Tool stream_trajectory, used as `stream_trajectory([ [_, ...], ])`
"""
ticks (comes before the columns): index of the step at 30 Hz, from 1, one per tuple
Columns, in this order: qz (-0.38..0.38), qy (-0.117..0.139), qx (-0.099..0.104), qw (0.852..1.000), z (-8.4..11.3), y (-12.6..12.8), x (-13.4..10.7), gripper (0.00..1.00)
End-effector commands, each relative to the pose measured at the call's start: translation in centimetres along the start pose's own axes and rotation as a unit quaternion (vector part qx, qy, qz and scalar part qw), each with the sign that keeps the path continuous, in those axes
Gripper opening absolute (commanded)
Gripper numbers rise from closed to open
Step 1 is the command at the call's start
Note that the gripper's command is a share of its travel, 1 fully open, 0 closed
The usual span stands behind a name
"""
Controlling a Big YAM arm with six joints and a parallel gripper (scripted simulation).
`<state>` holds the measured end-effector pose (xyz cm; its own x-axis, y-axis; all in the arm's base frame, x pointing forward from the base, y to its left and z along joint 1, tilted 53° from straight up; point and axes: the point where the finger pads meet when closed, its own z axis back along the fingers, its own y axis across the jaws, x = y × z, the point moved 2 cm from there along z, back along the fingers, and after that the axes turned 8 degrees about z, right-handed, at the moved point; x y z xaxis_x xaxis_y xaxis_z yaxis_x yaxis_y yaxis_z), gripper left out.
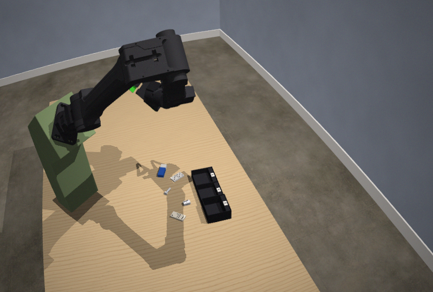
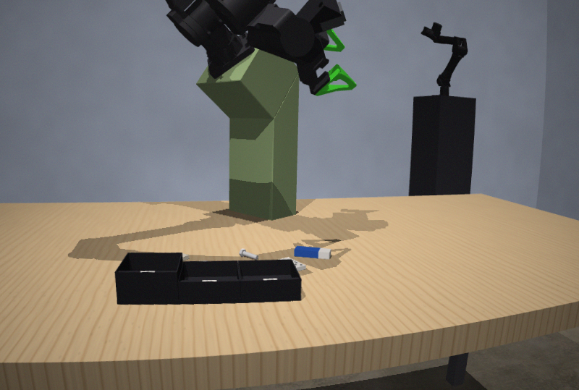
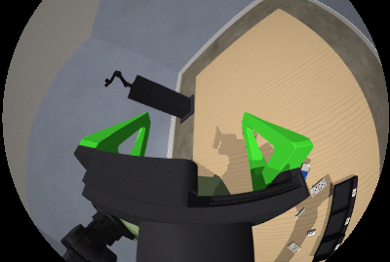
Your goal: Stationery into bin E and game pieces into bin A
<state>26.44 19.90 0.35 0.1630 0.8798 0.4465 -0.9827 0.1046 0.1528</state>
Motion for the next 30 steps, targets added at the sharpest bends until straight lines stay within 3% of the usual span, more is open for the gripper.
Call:
stream_trajectory([
  [1,0.002,-0.001,0.0,1.0,0.03,0.04,0.16,1.0],
  [17,0.002,-0.001,0.0,1.0,0.03,0.04,0.16,1.0],
  [18,0.0,0.0,0.0,1.0,0.0,0.01,0.01,0.1],
  [30,0.0,0.0,0.0,1.0,0.0,0.01,0.01,0.1],
])
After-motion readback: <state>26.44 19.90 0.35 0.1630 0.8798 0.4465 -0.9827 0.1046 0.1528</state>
